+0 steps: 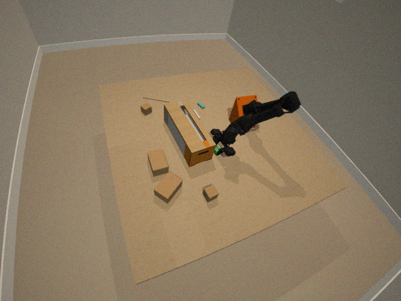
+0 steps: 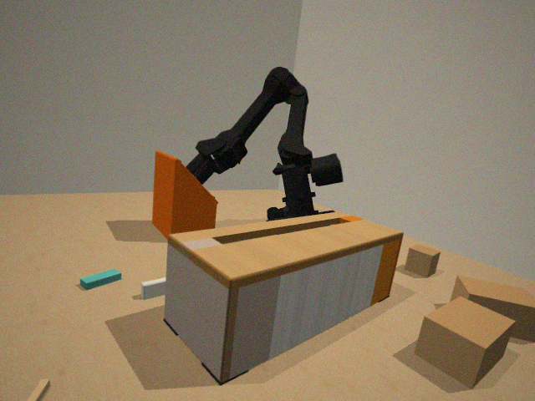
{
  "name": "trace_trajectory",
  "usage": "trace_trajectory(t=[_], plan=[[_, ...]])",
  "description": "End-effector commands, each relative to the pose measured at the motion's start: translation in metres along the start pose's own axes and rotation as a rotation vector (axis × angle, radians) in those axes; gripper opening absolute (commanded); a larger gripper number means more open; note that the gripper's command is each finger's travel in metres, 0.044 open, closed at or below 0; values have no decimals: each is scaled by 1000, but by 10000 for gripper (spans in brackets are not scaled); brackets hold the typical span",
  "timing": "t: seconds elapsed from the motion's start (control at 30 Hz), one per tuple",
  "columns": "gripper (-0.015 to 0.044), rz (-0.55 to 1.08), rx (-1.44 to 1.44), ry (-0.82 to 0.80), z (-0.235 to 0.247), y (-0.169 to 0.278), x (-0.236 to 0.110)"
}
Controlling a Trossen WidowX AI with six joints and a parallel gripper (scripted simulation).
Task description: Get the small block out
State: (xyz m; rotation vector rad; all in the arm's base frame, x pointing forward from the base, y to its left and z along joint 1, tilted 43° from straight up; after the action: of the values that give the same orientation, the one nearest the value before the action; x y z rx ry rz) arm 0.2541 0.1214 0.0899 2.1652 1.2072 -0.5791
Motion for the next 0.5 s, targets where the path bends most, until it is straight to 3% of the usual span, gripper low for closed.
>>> trace_trajectory(t=[0.0,0.23,0.47], plan=[[154,-3,7,-8,2,-1,2],[9,-3,6,-9,2,3,-4],[0,-2,1,-8,-2,19,-34]])
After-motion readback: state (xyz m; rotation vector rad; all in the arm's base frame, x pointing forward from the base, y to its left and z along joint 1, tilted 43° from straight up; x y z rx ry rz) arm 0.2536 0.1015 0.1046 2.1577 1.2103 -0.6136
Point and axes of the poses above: the point midway between the two fingers, 35 mm back from their tips, its own x axis out along the fingers, its own z axis across the jaws, y = z × x, the point moved 6 cm from there along -x, back along the fingers, and after that the axes turned 9 degrees about x, right-handed, at the moved point
